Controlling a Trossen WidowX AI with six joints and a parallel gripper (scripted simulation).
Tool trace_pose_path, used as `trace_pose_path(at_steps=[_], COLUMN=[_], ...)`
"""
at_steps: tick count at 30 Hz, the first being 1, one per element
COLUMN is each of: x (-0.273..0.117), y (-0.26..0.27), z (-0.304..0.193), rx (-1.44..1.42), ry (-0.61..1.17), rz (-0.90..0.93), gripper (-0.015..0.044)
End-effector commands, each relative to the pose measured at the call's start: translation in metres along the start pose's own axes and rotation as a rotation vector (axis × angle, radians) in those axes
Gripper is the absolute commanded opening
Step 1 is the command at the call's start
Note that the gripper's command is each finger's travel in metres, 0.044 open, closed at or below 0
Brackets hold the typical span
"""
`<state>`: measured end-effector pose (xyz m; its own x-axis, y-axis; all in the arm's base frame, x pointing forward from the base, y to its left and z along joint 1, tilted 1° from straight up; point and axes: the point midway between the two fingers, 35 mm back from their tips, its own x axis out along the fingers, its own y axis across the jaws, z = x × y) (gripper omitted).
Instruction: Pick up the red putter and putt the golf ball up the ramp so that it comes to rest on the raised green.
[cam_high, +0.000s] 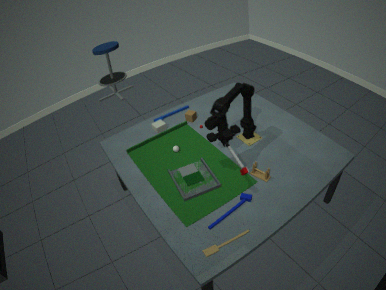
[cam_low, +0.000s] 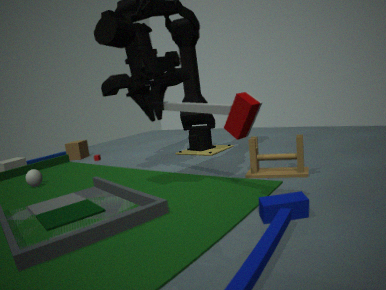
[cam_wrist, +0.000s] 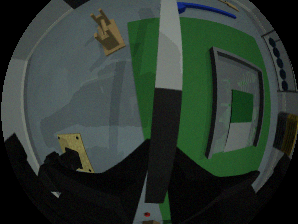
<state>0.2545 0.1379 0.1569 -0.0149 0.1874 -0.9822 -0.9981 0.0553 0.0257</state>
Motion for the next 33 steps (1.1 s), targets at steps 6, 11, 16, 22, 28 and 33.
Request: trace_pose_path(at_steps=[6,11,16,22,28,33], x=[-0.016,-0.023,-0.030,-0.039,-0.047,-0.055], y=[-0.027,-0.038,-0.046,-0.052,-0.055,-0.054], z=[-0.040,-0.066,-0.092,-0.125,-0.159,-0.187], rx=[0.257,0.401,0.545,0.719,0.892,1.037], ry=[0.022,0.037,0.052,0.069,0.086,0.099], rz=[-0.048,-0.067,-0.085,-0.106,-0.126,-0.142], gripper=[0.0000,0.0000,0.0000,0.0000,0.0000,0.0000])
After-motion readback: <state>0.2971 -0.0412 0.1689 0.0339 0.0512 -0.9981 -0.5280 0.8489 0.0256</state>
